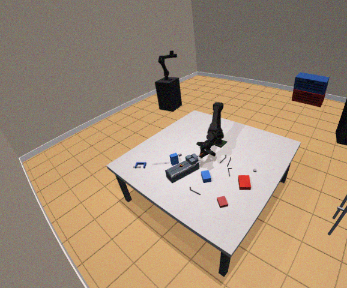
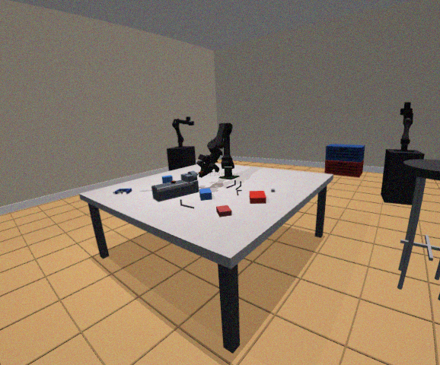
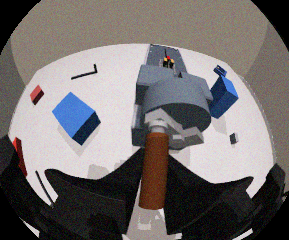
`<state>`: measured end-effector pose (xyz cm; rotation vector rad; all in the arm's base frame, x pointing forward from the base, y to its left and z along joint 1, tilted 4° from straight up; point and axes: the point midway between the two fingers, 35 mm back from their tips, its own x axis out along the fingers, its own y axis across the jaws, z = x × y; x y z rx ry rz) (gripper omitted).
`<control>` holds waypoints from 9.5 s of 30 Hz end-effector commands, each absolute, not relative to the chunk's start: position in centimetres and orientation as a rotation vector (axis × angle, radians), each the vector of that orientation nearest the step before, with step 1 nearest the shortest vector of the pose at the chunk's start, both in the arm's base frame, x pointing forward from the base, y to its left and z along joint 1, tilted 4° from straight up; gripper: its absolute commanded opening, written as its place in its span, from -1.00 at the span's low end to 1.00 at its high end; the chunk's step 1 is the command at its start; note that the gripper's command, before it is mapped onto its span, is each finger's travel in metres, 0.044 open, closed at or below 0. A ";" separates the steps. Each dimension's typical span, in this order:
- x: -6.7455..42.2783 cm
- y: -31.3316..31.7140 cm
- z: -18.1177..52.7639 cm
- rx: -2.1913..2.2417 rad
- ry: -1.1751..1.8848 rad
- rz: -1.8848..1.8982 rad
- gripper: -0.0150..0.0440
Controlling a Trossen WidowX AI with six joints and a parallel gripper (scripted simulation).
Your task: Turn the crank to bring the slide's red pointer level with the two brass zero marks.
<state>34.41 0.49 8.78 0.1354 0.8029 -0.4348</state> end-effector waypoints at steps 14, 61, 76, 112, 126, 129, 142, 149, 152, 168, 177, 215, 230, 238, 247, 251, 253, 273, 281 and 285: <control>34.5 0.6 8.6 0.139 0.805 -0.429 -0.49; 34.5 0.6 8.6 0.139 0.805 -0.429 -0.49; 34.4 0.5 8.7 0.137 0.803 -0.434 -0.49; 34.7 0.6 13.1 0.137 0.803 -0.434 1.00; 34.9 0.8 19.1 0.130 0.815 -0.434 1.00; 34.9 0.8 20.0 0.129 0.817 -0.434 1.00; 40.1 -3.6 20.5 0.157 0.919 -0.347 1.00; 42.8 -7.3 20.6 0.182 0.951 -0.283 1.00; 43.3 -8.2 20.6 0.187 0.954 -0.269 1.00; 43.2 -8.3 16.3 0.187 0.954 -0.269 1.00; 43.2 -8.3 16.3 0.187 0.954 -0.269 1.00; 34.8 0.8 19.9 0.139 0.805 -0.429 1.00; 34.6 0.7 15.5 0.139 0.805 -0.429 1.00; 34.6 0.7 14.3 0.139 0.805 -0.429 1.00; 34.7 0.7 12.8 0.139 0.805 -0.429 1.00; 34.7 0.7 12.2 0.139 0.805 -0.429 1.00; 34.7 0.7 11.8 0.139 0.805 -0.429 1.00; 34.3 0.5 8.9 0.139 0.806 -0.429 1.00; 34.3 0.5 8.9 0.139 0.806 -0.429 0.47; 34.3 0.5 8.9 0.139 0.806 -0.429 0.11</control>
